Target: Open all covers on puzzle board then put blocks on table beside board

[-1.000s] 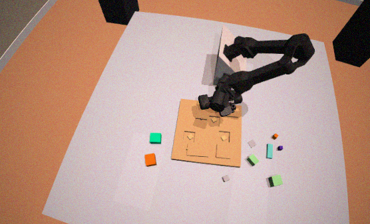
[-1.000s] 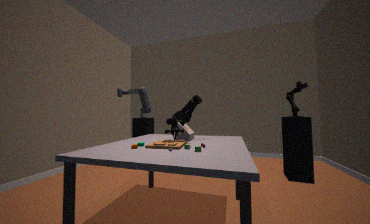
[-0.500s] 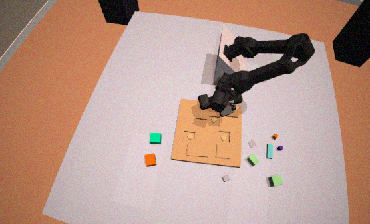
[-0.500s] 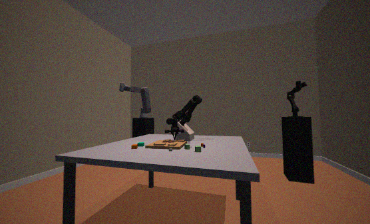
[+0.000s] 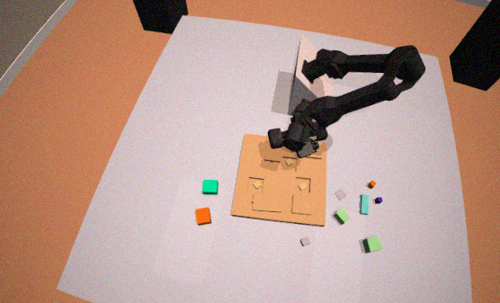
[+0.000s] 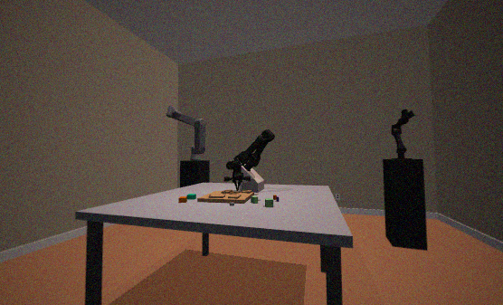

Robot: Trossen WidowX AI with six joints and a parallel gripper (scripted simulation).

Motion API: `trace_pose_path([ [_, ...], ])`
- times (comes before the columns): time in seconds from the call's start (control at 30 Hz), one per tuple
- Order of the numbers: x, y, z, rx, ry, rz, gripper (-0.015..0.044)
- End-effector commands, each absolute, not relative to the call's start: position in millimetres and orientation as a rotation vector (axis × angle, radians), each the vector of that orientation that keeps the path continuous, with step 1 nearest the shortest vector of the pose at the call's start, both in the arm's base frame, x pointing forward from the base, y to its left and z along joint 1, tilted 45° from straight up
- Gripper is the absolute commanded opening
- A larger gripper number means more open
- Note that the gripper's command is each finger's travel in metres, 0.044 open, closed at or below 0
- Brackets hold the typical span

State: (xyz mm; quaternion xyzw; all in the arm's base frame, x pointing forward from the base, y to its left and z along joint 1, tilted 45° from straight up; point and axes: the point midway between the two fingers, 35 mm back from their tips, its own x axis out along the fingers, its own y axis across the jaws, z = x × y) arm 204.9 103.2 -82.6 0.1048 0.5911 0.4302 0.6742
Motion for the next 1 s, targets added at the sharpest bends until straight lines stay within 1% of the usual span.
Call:
trace_pose_path([
  [0.0,205.0,104.8,-84.8,0.236,1.333,0.966,0.0000],
  [0.53,207.2,110.3,-91.8,0.231,1.332,0.965,0.0000],
  [0.97,205.8,102.3,-82.6,0.231,1.332,0.965,0.0000],
])
